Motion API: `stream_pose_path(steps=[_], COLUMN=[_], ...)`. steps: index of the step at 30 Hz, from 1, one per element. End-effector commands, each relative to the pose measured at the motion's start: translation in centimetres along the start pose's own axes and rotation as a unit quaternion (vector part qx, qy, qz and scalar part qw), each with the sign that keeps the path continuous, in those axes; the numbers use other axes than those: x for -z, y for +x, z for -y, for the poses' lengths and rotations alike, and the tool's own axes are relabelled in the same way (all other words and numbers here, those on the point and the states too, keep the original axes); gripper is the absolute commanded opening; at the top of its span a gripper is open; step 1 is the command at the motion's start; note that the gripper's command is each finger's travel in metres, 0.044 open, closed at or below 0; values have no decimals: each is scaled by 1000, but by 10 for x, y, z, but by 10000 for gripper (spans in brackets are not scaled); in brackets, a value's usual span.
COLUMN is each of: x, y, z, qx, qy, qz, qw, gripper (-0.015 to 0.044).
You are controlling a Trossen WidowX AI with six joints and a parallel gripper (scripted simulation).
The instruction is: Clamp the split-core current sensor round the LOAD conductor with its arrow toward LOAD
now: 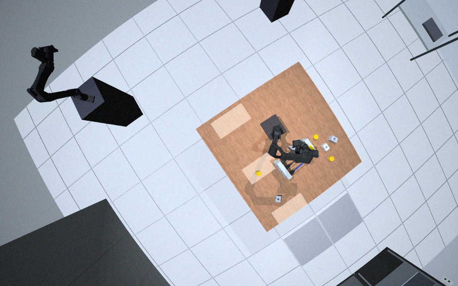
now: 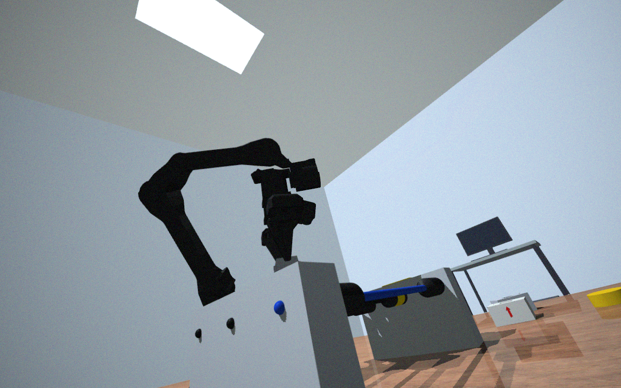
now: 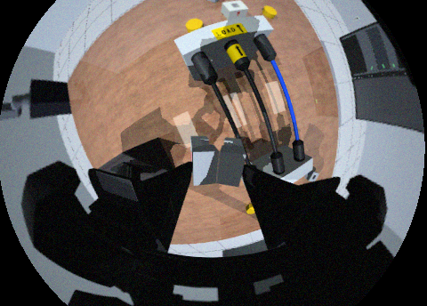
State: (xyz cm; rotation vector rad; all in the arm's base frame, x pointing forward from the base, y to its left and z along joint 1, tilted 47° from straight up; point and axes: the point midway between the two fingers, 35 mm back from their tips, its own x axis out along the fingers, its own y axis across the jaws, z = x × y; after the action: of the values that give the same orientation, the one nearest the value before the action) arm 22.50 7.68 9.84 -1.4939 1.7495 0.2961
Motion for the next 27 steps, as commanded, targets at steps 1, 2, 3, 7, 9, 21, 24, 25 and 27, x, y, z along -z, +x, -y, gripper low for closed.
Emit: stream_pose_path(steps=[1,2,3,7,9,21,24,25,27], x=[-5,-6,-7,-10,-12,-23,-25,-26,-28], y=[-3,-3,-3,-3,-3,-3,-3,-3,-3], z=[8,9,11,16,19,37,41,42,45], qx=[3,3,3,2,2,1,1,1,1], qy=[84,103,122,197,234,447,497,514,546], qz=[3,3,3,4,4,5,5,5,5], qw=[996,995,993,980,972,894,867,858,838], gripper=[0,0,0,0,0,0,0,0,0])
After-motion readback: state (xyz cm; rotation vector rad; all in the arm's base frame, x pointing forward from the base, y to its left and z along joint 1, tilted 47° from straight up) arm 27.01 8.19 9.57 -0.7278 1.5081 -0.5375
